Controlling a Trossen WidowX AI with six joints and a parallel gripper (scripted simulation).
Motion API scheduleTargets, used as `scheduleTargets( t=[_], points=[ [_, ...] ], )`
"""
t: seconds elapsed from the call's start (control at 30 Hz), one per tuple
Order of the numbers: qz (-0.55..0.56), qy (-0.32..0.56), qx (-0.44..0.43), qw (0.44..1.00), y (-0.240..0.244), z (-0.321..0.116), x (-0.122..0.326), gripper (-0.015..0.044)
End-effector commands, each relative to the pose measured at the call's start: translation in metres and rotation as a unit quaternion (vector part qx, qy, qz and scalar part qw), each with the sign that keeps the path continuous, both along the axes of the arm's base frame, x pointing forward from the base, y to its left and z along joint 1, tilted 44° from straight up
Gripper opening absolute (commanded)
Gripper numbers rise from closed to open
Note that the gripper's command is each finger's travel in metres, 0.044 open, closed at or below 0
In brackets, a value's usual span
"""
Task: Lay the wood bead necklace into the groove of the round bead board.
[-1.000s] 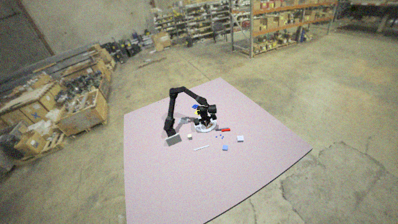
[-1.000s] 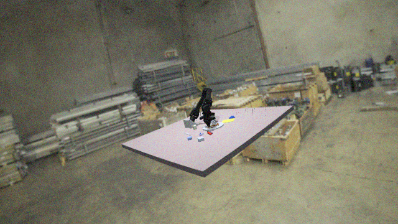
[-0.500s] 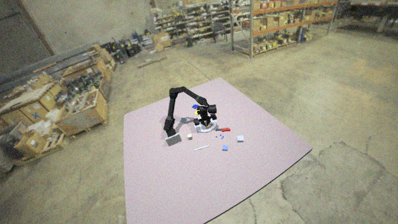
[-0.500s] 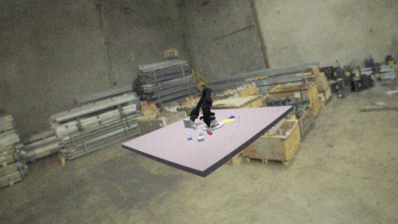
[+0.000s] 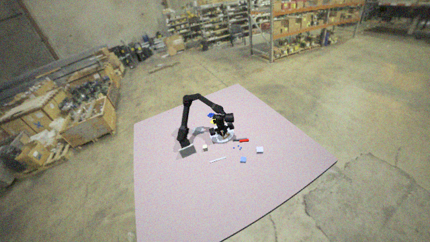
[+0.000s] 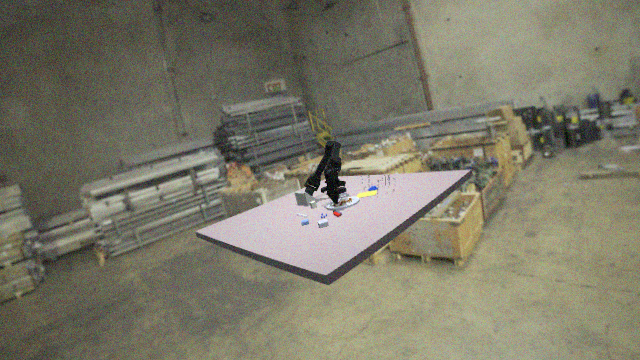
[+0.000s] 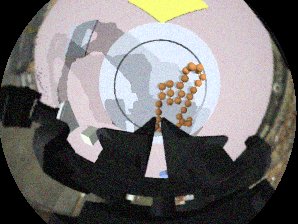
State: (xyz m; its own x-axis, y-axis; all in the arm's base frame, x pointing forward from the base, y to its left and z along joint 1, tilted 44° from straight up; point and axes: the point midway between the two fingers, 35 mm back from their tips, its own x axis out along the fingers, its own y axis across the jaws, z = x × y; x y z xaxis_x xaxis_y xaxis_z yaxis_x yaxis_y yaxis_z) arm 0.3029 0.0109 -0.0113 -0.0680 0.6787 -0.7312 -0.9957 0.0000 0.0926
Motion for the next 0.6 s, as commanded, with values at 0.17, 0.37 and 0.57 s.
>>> scheduleTargets(
  t=[0.17,0.37,0.57],
  points=[
    [-0.001,0.001,0.002,1.0,-0.003,0.003,0.0,0.0],
    [-0.002,0.002,0.002,1.0,-0.006,0.003,-0.004,0.0],
    [-0.002,0.002,0.002,1.0,-0.014,-0.003,-0.021,0.0]
  ],
)
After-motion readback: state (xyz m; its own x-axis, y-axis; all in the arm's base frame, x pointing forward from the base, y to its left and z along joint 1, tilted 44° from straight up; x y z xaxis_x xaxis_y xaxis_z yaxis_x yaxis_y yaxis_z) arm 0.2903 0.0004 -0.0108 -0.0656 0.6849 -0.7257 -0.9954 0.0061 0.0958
